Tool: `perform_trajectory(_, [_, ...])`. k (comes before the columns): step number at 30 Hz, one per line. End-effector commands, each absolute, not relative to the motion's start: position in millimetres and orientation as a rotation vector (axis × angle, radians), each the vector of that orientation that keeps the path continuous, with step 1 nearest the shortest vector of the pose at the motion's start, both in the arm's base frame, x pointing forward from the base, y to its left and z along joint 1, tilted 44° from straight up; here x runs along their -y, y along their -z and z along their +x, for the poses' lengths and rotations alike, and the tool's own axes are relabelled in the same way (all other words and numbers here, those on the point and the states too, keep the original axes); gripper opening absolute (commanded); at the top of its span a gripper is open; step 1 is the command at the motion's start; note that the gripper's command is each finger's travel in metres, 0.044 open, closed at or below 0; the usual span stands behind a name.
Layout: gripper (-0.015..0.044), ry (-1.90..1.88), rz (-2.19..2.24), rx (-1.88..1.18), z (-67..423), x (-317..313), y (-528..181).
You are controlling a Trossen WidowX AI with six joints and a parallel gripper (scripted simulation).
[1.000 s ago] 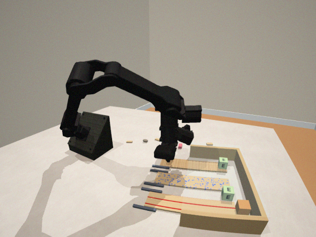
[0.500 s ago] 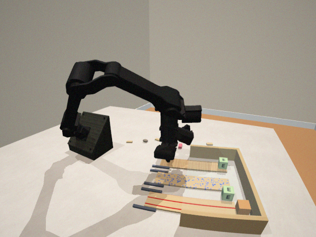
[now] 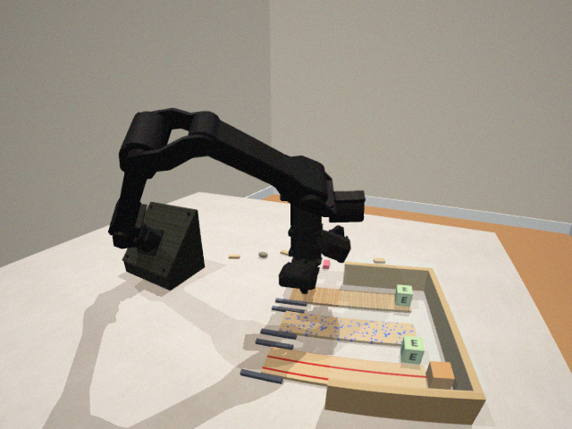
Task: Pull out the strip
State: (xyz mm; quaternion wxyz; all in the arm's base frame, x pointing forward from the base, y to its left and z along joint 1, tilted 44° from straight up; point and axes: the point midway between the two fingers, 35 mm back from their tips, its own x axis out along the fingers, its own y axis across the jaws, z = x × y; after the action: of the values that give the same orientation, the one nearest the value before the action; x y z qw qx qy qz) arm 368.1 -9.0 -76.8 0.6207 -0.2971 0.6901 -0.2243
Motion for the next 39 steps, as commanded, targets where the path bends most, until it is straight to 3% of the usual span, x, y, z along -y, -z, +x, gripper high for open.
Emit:
perform_trajectory(1, [0.0000, 0.520, -0.686, -1.585, 368.6, 12.0, 78.3])
perform_trajectory(39, [0.0000, 0.520, -0.687, -1.588, 314.1, 14.6, 74.4])
